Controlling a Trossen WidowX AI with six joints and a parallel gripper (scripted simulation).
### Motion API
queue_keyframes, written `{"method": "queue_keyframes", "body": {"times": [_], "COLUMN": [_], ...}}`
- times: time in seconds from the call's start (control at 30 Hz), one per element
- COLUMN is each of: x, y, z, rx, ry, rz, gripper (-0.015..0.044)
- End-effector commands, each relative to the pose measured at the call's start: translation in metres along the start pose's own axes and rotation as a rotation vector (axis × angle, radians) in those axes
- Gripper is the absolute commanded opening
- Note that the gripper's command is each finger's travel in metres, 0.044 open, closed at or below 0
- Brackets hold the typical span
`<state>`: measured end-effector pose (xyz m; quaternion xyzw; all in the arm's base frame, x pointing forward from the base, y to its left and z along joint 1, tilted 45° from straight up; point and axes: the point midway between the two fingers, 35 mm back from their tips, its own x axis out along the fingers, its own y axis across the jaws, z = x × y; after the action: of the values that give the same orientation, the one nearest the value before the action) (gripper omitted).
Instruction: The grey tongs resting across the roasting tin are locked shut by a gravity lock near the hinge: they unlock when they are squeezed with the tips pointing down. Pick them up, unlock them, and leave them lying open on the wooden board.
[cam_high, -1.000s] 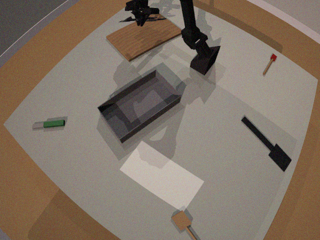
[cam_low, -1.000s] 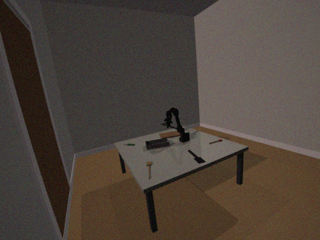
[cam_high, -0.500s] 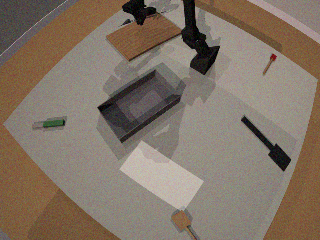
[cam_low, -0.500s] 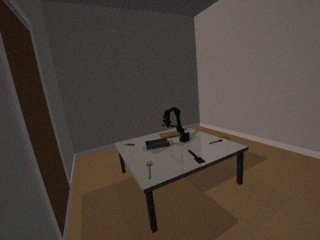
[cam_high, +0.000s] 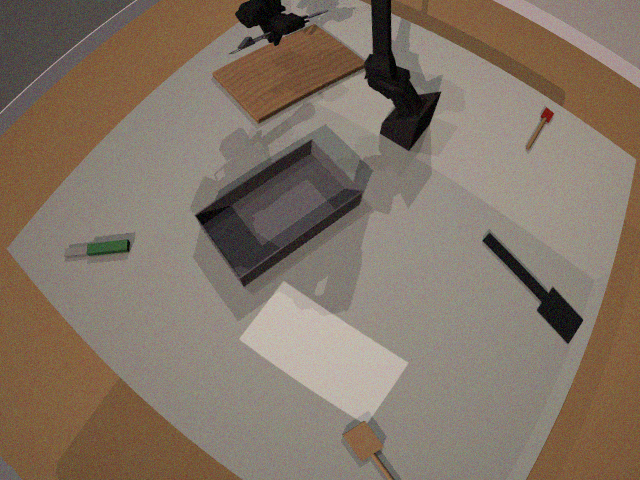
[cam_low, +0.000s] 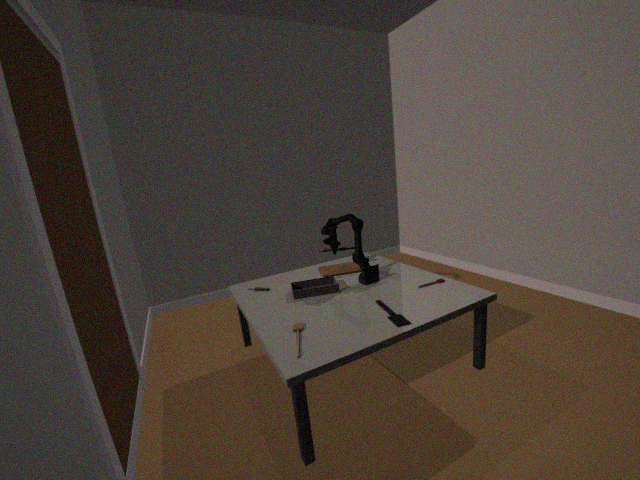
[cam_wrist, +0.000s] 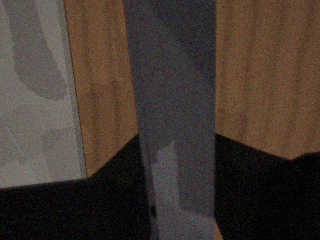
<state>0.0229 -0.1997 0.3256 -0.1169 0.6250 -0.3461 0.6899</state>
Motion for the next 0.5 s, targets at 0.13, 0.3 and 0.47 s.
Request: {"method": "queue_keyframes", "body": {"times": [0.13, 0.3, 0.47], "x": [-0.0144, -0.0167, -0.0167], "y": [-0.0149, -0.0172, -0.0172], "z": [0.006, 0.0071, 0.0071], "rx": [0.057, 0.068, 0.068], "ry": [0.035, 0.04, 0.04], "rz": [-0.128, -0.15, -0.15], "gripper": [-0.015, -0.015, -0.015]}}
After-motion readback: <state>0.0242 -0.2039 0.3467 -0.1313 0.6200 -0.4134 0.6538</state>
